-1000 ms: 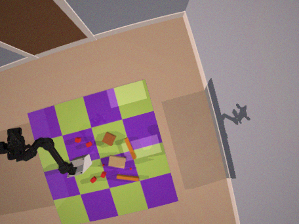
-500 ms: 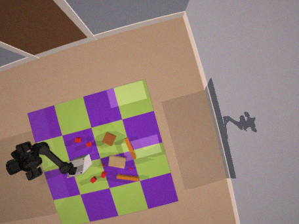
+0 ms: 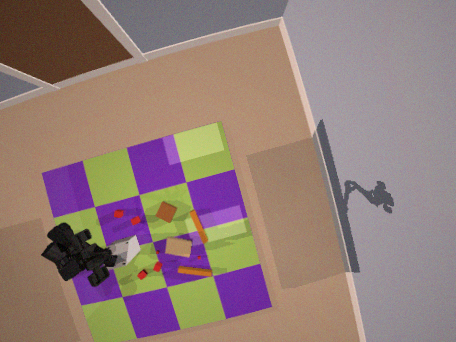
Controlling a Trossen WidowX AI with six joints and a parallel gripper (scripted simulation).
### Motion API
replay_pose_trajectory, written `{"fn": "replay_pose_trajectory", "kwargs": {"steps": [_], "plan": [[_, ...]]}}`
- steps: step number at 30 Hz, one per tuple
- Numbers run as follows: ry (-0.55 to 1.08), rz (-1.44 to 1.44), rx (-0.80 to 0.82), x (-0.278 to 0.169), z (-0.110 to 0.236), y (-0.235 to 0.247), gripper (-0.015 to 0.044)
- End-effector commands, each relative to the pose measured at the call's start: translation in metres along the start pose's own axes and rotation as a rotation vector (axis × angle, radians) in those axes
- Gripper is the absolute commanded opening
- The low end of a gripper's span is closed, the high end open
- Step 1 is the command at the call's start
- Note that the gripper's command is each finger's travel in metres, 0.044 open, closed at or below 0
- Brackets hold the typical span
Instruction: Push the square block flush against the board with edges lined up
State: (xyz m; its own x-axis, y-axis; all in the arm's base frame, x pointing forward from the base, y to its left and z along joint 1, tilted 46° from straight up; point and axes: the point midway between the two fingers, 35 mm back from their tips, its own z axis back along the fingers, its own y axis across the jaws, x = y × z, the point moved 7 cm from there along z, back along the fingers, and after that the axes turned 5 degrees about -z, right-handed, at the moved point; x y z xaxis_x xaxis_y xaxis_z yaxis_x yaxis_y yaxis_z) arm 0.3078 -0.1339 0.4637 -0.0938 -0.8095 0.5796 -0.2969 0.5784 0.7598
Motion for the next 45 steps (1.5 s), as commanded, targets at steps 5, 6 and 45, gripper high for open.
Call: {"fn": "replay_pose_trajectory", "kwargs": {"steps": [5,6,45], "plan": [[0.202,-0.052,-0.112,-0.057,-0.04,-0.05,0.0],[0.227,-0.058,-0.125,-0.065,-0.044,-0.056,0.0],[1.411,-0.147,-0.406,-0.38,-0.018,-0.189,0.0]]}}
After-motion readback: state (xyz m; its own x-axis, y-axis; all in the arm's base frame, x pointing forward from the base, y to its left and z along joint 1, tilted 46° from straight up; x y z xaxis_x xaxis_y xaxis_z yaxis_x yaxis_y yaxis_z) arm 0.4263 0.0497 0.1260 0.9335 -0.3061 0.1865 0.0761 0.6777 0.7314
